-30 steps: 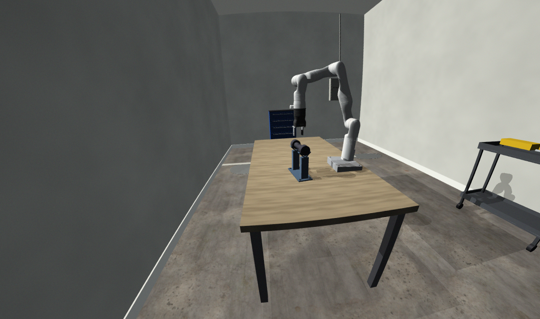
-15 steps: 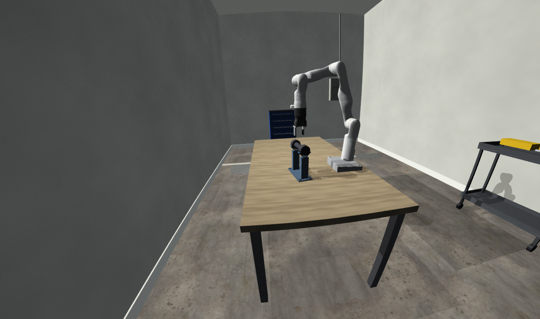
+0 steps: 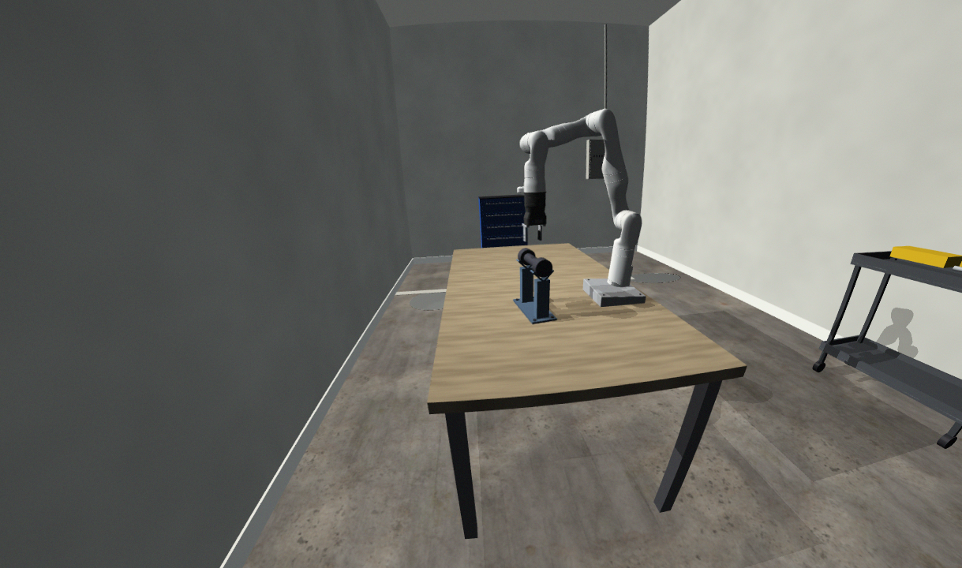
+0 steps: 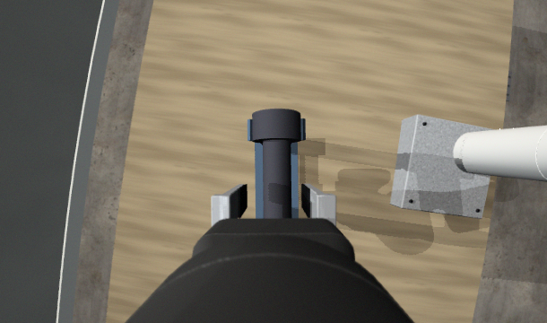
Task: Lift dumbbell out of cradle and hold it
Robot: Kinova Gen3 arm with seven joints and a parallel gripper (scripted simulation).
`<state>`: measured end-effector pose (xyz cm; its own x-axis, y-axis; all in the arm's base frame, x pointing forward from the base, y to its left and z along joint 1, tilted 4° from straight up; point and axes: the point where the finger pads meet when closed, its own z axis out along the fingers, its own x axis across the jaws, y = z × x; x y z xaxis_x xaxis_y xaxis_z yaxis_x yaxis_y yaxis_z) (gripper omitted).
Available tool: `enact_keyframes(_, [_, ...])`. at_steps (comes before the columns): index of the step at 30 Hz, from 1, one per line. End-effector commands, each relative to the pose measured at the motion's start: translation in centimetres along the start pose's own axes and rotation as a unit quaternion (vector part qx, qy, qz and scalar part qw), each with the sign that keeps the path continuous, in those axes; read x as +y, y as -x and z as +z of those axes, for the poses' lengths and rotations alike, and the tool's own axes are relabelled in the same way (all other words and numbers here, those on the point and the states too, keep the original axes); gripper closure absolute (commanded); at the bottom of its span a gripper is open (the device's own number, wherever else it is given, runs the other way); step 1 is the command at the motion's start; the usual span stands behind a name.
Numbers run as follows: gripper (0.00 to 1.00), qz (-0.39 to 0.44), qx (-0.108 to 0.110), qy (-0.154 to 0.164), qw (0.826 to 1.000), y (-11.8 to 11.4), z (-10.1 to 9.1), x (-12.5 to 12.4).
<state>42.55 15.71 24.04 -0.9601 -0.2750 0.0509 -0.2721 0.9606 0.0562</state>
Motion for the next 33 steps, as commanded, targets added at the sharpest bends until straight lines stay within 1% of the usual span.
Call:
enact_keyframes(1, [0.0, 0.001, 0.001, 0.002, 1.0, -0.2, -0.3, 0.4])
enact_keyframes(23, [0.0, 0.001, 0.001, 0.002, 1.0, -0.2, -0.2, 0.4])
enact_keyframes(27, [0.0, 0.001, 0.001, 0.002, 1.0, -0.2, 0.5, 0.4])
enact_keyframes(32, [0.0, -0.001, 0.0, 0.002, 1.0, -0.2, 2.5, 0.4])
enact_keyframes(33, [0.0, -0.001, 0.0, 0.002, 1.0, -0.2, 2.5, 0.4])
